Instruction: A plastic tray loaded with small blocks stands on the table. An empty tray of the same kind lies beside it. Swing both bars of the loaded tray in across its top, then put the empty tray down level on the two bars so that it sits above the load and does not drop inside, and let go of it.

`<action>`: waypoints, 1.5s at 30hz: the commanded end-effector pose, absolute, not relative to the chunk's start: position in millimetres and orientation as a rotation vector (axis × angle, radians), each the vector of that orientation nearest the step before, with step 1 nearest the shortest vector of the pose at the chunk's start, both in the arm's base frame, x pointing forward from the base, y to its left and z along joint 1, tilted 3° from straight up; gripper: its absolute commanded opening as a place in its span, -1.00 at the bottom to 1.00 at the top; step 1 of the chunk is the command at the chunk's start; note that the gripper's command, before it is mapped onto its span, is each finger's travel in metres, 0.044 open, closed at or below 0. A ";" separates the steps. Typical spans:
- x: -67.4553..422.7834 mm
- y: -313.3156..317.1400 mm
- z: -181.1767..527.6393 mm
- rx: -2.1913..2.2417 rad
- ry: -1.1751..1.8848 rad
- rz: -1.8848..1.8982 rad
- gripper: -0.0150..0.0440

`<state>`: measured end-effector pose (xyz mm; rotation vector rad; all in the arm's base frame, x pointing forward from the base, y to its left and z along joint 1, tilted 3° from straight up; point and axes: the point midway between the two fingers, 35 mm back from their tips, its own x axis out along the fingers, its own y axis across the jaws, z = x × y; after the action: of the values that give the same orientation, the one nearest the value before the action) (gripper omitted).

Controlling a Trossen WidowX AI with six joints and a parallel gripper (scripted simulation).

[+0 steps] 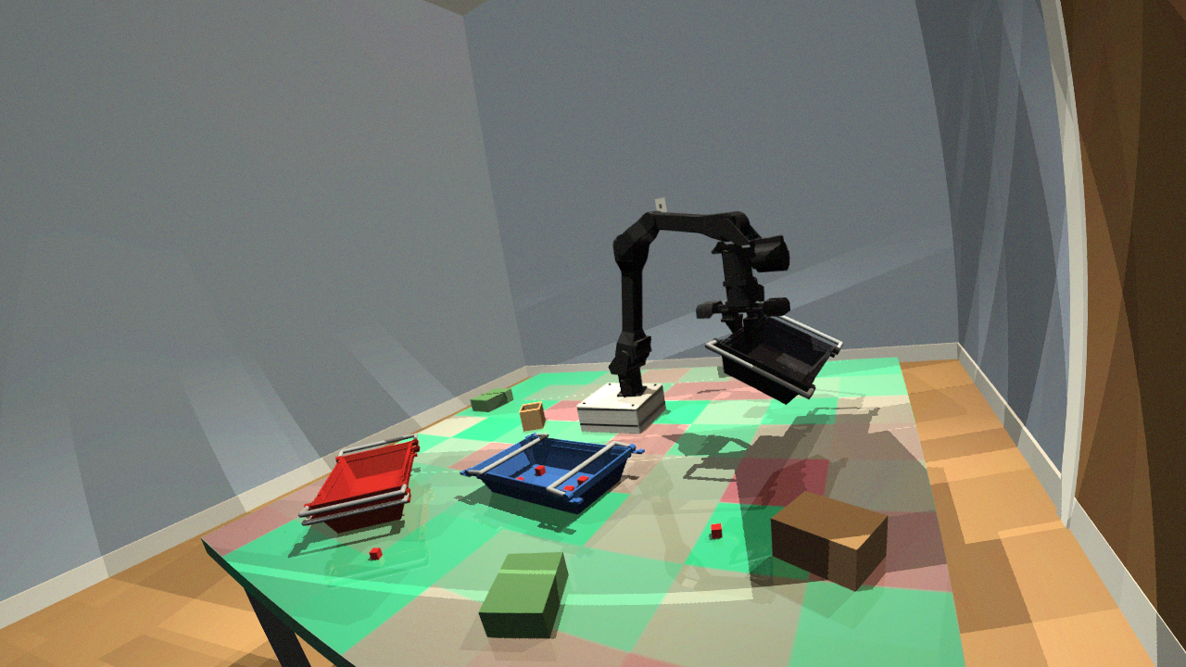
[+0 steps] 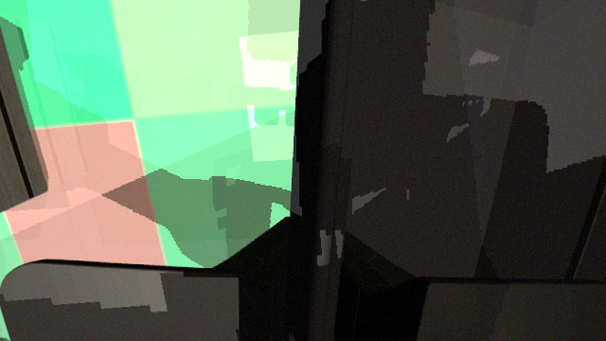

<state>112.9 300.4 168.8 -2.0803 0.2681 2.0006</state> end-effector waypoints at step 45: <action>256.7 195.3 173.0 -1.674 0.773 1.613 -0.49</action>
<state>248.8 202.7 168.8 -1.7085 0.7624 1.6518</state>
